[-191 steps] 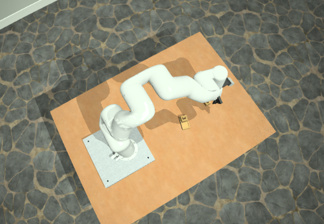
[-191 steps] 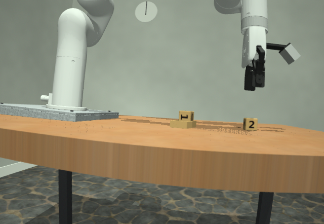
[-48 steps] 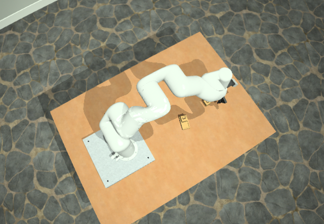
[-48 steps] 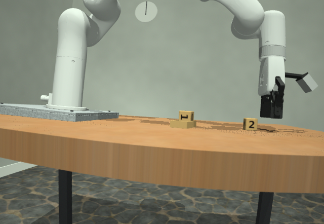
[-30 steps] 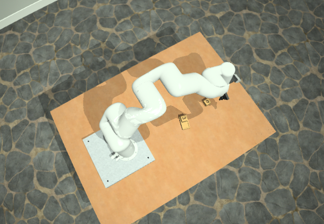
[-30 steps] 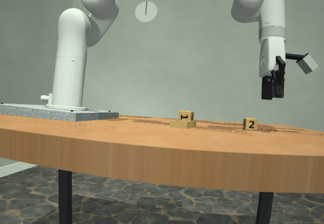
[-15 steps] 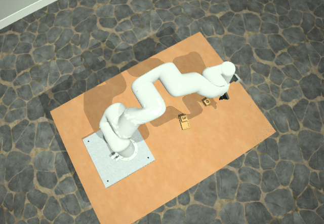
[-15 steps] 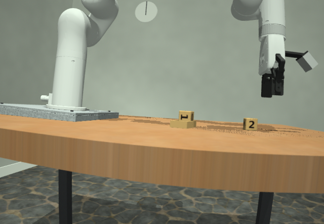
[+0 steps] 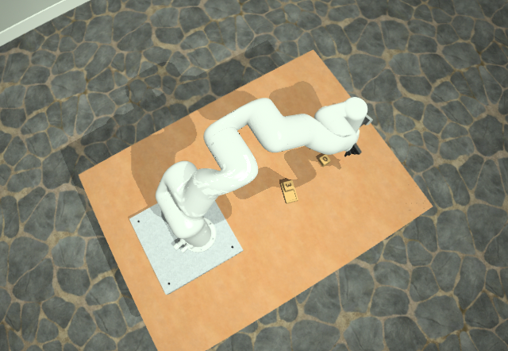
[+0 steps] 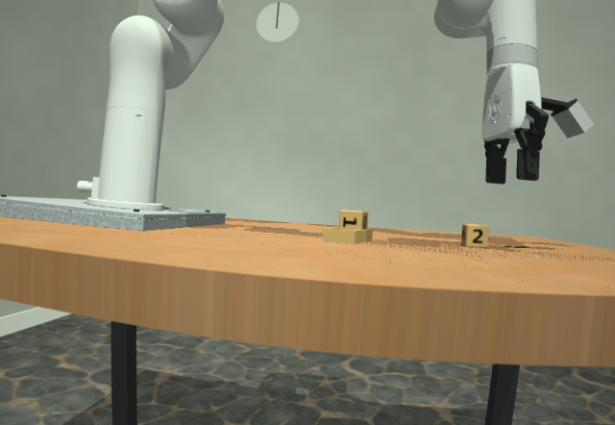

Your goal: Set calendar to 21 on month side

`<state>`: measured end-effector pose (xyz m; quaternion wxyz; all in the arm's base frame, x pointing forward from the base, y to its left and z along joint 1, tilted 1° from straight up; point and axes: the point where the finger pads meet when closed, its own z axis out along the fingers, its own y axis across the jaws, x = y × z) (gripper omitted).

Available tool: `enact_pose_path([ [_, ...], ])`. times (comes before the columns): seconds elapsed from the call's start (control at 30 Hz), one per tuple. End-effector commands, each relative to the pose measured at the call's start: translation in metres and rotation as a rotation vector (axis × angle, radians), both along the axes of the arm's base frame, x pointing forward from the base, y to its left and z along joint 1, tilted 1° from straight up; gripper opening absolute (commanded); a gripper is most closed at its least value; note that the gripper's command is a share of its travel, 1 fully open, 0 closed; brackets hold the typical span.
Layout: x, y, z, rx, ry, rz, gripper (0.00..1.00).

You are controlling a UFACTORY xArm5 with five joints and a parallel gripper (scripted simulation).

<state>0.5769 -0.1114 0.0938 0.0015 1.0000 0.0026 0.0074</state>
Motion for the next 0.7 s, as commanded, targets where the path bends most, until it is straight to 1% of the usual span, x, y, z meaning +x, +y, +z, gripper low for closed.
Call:
enact_pose_path([
  [0.0,-0.004,0.0,0.003,-0.005,-0.007,0.174,1.0],
  [0.1,-0.005,0.001,0.003,-0.005,-0.007,0.192,1.0],
  [0.17,-0.009,0.001,0.003,-0.007,-0.006,0.306,1.0],
  [0.33,-0.013,0.002,0.003,-0.009,-0.006,0.421,1.0],
  [0.37,-0.015,0.002,0.003,-0.01,-0.006,0.473,1.0],
  [0.57,-0.021,0.003,0.004,-0.014,-0.005,0.652,1.0],
  [0.67,-0.022,0.003,0.004,-0.014,-0.005,0.668,1.0],
])
